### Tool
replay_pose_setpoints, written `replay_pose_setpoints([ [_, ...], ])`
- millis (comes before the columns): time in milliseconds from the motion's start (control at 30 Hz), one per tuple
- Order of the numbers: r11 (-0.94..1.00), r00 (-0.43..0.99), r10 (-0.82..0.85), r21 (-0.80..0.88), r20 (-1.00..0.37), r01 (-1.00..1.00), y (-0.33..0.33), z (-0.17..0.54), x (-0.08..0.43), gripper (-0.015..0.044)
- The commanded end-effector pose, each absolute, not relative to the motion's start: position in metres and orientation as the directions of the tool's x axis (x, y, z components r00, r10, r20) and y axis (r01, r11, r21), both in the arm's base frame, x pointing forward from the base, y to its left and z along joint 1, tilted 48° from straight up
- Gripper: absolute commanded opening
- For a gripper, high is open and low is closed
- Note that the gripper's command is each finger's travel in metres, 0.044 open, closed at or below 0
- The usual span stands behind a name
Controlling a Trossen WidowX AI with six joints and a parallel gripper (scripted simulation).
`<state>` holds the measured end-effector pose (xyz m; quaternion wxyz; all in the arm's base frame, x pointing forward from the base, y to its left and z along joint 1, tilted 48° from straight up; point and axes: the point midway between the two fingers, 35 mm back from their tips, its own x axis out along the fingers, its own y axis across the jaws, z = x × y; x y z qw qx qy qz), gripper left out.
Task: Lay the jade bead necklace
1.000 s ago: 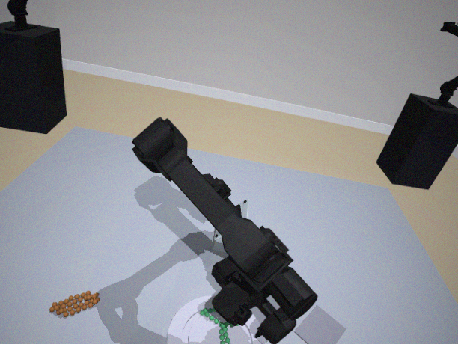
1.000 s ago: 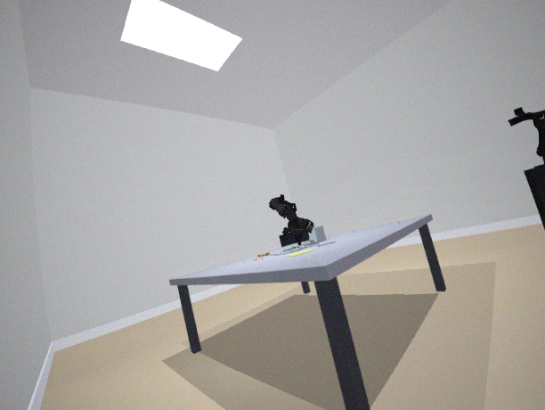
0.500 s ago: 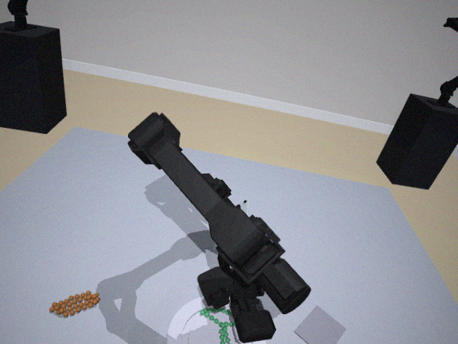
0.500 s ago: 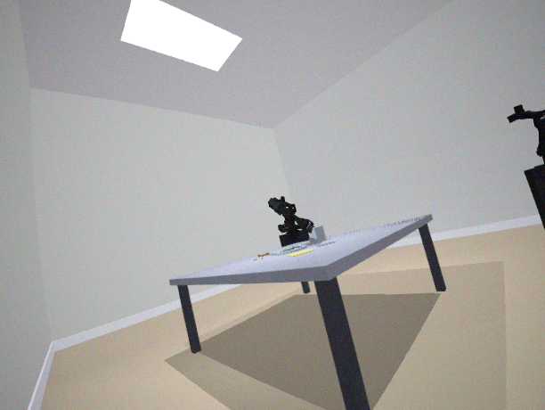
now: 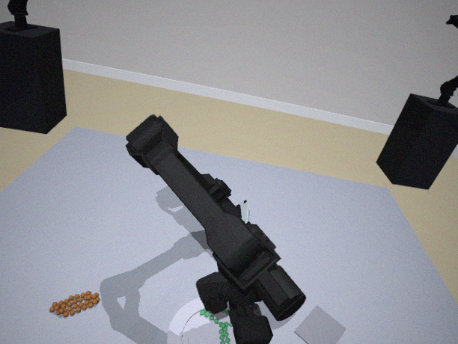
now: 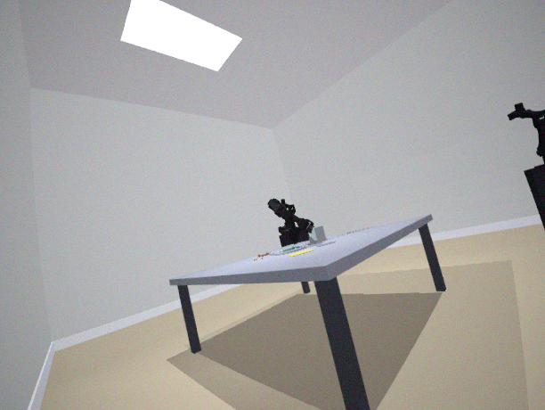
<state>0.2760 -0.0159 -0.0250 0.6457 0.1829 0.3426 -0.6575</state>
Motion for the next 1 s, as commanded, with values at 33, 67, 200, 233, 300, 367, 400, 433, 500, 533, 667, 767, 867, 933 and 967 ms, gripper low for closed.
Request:
replay_pose_setpoints([
  [33,0.072,-0.100,-0.727,-0.220,-0.679,0.973,-0.022,-0.031,0.274,0.0120],
  [67,0.072,-0.100,-0.728,-0.220,-0.679,0.973,-0.023,-0.032,0.274,0.0120],
  [200,0.071,-0.101,-0.728,-0.221,-0.678,0.973,-0.028,-0.036,0.273,0.0120],
  [233,0.071,-0.101,-0.729,-0.221,-0.677,0.973,-0.029,-0.037,0.273,0.0120],
  [300,0.071,-0.101,-0.729,-0.222,-0.677,0.973,-0.032,-0.039,0.272,0.0120],
  [367,0.071,-0.101,-0.730,-0.222,-0.676,0.972,-0.033,-0.040,0.272,0.0120],
  [400,0.071,-0.101,-0.730,-0.222,-0.676,0.972,-0.034,-0.040,0.271,0.0120],
  [433,0.071,-0.101,-0.730,-0.222,-0.676,0.972,-0.034,-0.040,0.271,0.0120],
  [500,0.065,-0.104,-0.726,-0.218,-0.679,0.974,-0.032,-0.039,0.272,0.0067],
  [533,0.065,-0.104,-0.726,-0.218,-0.679,0.974,-0.032,-0.039,0.272,0.0041],
  [667,0.065,-0.104,-0.726,-0.218,-0.679,0.974,-0.032,-0.039,0.272,0.0000],
  [767,0.065,-0.104,-0.726,-0.218,-0.679,0.974,-0.032,-0.039,0.272,0.0000],
  [867,0.065,-0.104,-0.726,-0.218,-0.679,0.974,-0.032,-0.039,0.272,0.0000],
  [933,0.065,-0.104,-0.726,-0.218,-0.679,0.974,-0.032,-0.039,0.272,0.0000],
  [967,0.065,-0.104,-0.726,-0.218,-0.679,0.974,-0.032,-0.039,0.272,0.0000],
])
